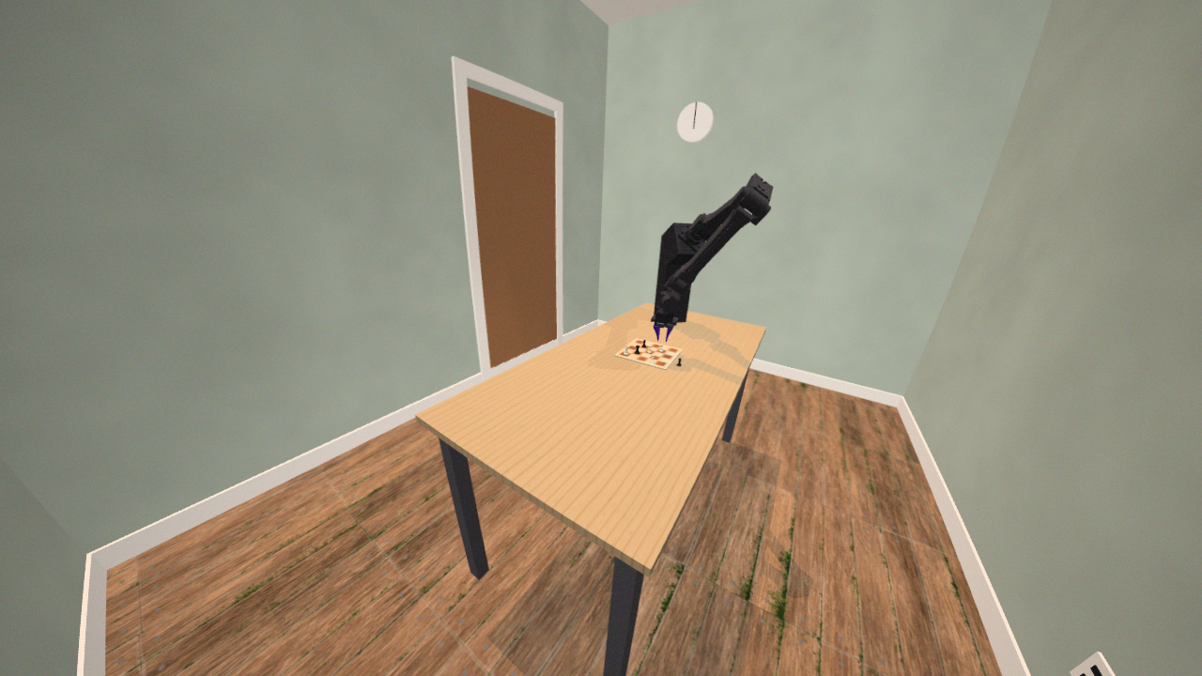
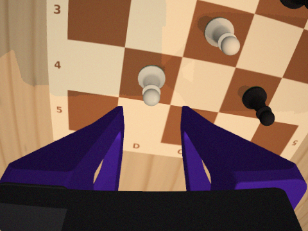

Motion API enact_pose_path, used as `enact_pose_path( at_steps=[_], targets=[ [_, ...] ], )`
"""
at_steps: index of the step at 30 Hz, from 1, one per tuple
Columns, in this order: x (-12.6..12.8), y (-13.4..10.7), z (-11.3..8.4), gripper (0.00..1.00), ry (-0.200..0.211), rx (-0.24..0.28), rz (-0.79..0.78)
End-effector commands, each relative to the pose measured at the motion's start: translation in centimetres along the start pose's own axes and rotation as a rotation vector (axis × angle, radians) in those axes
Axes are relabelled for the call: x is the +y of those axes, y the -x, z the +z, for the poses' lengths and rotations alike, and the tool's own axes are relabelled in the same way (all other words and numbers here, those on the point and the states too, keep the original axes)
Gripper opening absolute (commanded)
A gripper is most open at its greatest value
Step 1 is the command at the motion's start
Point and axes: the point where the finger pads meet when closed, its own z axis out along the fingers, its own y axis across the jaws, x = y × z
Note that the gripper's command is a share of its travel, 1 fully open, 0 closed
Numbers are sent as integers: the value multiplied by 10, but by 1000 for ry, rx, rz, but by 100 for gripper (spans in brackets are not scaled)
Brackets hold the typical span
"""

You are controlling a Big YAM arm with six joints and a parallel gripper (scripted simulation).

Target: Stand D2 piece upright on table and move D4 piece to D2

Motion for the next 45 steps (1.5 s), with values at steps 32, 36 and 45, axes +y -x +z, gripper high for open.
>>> enact_pose_path(
  at_steps=[32,36,45],
  targets=[
    [1,1,5,33,1,-8,0],
    [1,1,5,33,1,-8,0],
    [1,1,5,33,1,-8,0]
  ],
)
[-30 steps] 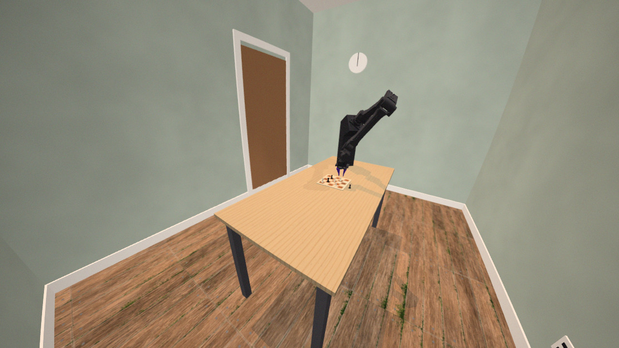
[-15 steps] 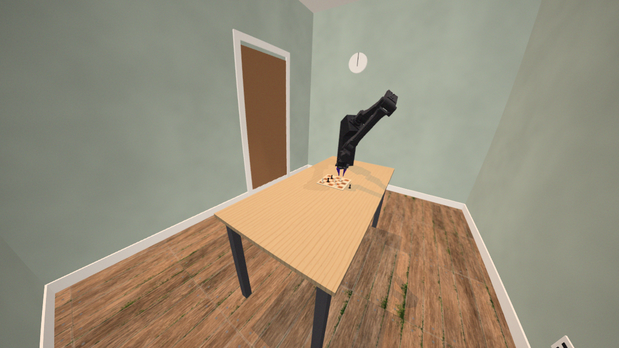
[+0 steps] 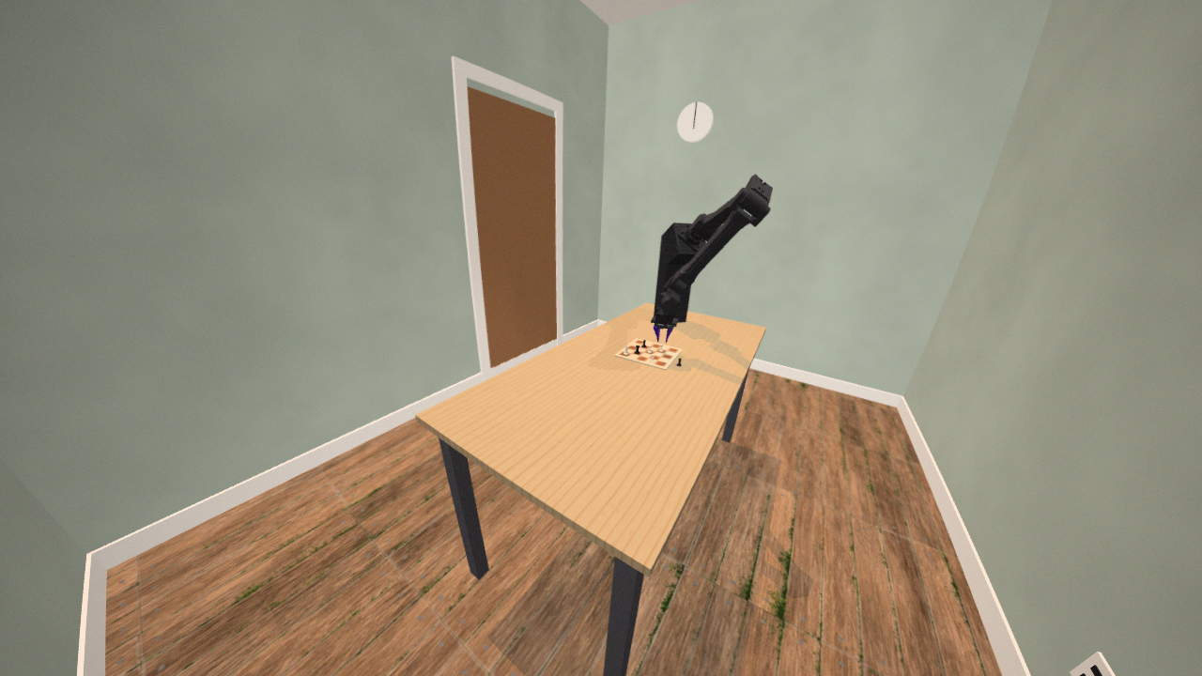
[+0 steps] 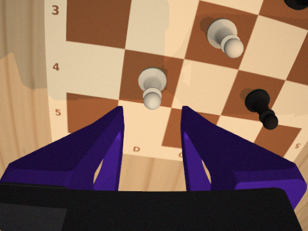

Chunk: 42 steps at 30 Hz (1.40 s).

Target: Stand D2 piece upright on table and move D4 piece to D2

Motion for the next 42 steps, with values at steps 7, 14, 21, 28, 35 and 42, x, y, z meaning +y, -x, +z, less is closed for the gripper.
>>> enact_pose_path(
  at_steps=[7,14,21,28,35,42],
  targets=[
    [1,0,1,33,0,-9,1],
    [0,-15,1,33,-2,13,10],
    [0,-10,0,33,-2,3,6],
    [1,-8,0,33,-1,0,4],
    [1,-9,0,33,-1,2,5],
    [1,-9,0,33,-1,2,5]
  ],
)
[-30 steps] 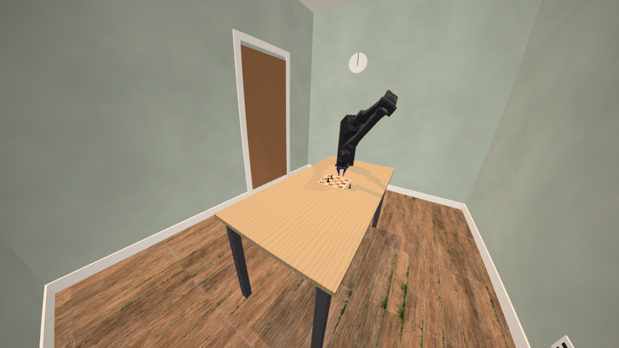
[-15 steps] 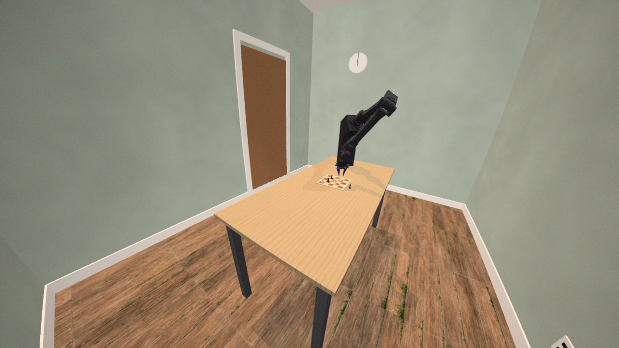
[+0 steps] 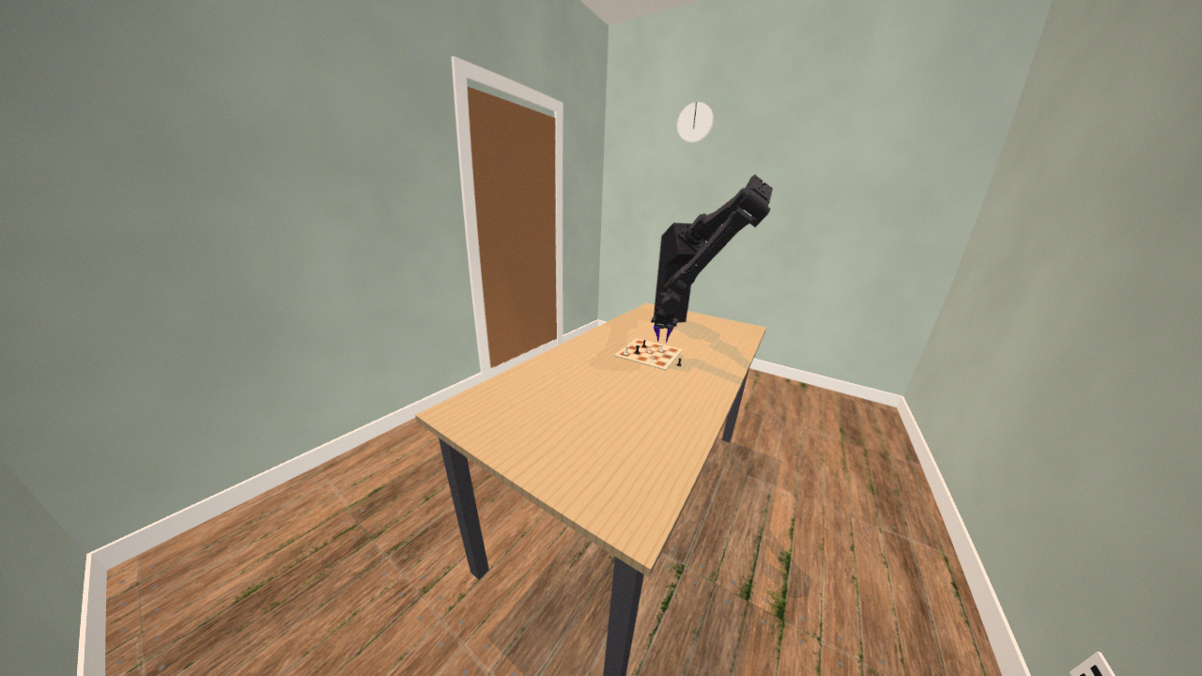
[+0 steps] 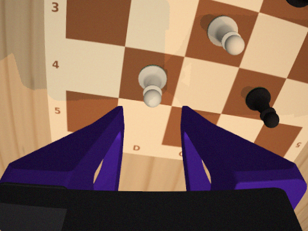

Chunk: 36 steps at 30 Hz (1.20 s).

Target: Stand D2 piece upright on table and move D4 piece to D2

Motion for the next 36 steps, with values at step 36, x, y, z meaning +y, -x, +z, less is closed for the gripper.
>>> enact_pose_path(
  at_steps=[36],
  targets=[
    [0,-11,0,33,-2,9,8]
  ],
)
